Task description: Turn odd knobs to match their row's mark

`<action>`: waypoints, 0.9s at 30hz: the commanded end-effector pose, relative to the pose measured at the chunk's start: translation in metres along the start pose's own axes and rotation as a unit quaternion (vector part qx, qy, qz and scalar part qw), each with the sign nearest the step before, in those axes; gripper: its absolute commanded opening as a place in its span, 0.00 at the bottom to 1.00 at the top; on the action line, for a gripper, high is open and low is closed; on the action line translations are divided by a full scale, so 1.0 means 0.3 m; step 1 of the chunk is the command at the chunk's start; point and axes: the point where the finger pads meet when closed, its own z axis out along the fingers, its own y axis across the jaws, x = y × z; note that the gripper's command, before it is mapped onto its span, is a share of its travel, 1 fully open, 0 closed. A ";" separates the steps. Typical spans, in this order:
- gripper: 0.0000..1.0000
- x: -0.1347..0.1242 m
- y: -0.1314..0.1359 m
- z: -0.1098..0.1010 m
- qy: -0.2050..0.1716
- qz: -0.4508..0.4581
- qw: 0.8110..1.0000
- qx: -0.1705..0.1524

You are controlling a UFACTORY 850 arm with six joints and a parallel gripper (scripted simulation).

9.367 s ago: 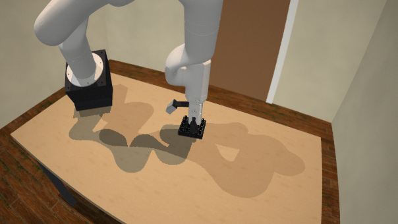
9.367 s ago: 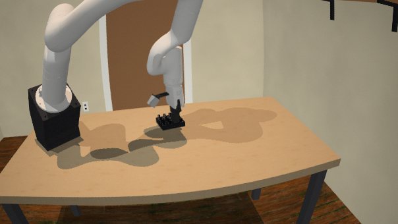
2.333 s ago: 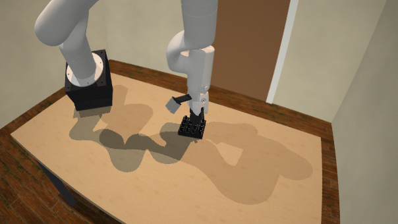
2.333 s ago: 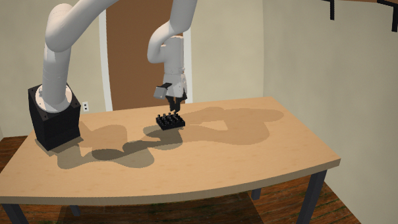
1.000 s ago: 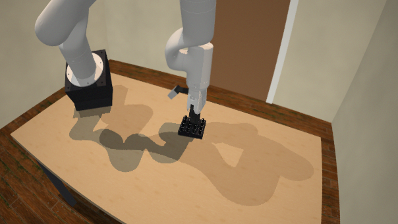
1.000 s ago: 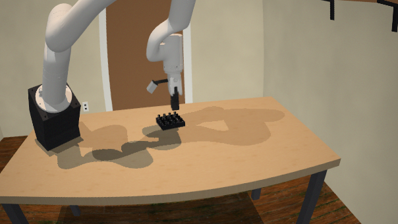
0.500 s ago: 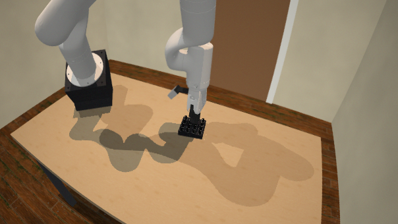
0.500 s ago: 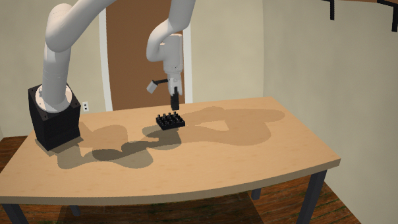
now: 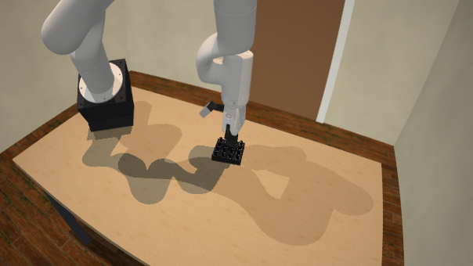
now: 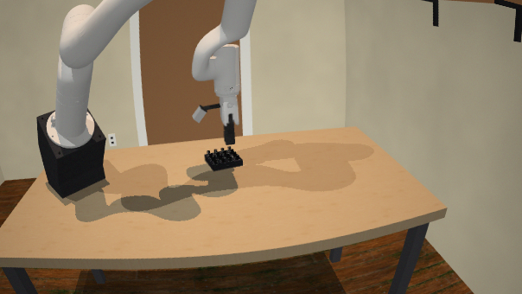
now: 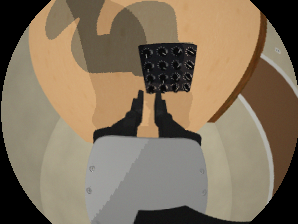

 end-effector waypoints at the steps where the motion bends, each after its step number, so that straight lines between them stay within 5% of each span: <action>1: 0.19 -0.002 0.001 -0.001 -0.001 0.000 1.000 0.000; 27: 0.19 0.000 0.001 0.056 -0.001 0.000 1.000 0.000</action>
